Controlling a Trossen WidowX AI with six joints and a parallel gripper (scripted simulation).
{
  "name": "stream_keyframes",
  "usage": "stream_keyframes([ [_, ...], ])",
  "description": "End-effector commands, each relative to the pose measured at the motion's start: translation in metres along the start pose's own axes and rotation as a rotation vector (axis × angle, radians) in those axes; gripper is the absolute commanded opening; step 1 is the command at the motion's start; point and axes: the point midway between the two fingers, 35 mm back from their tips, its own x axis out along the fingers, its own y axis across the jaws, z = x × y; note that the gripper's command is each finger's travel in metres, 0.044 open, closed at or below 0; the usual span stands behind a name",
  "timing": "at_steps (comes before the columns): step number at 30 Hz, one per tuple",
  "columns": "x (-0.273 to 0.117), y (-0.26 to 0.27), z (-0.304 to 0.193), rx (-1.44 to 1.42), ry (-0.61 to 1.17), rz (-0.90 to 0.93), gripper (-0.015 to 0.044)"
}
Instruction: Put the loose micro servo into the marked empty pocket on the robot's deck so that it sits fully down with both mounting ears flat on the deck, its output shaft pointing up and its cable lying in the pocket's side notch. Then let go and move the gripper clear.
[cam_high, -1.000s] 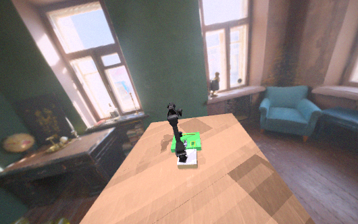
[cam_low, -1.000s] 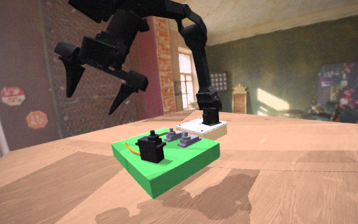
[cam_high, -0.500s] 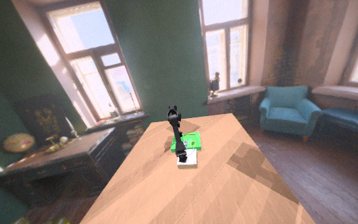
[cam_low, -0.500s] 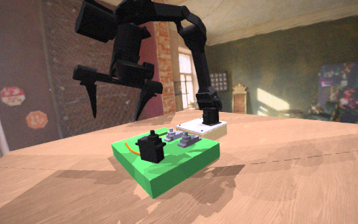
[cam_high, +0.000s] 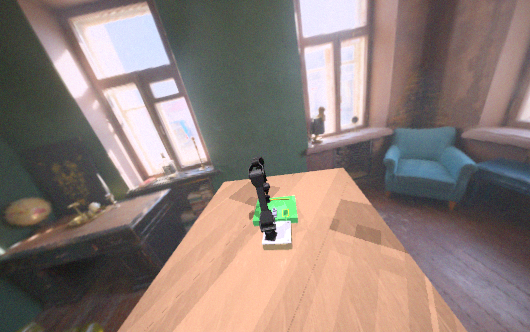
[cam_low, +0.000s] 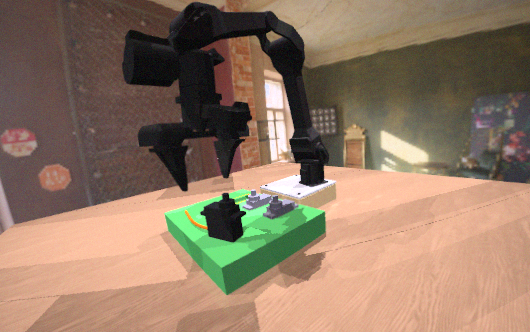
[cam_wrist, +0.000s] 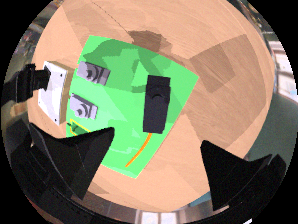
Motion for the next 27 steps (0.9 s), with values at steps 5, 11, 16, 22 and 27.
stream_keyframes([
  [5,0.007,0.005,0.003,-0.044,-0.024,0.026,0.044],
  [11,0.028,0.006,0.003,-0.044,-0.024,0.026,0.044],
  [16,0.031,0.006,0.003,-0.044,-0.024,0.026,0.044],
  [22,0.039,0.006,0.003,-0.044,-0.024,0.026,0.044],
  [27,0.047,0.006,0.003,-0.044,-0.024,0.026,0.044],
])
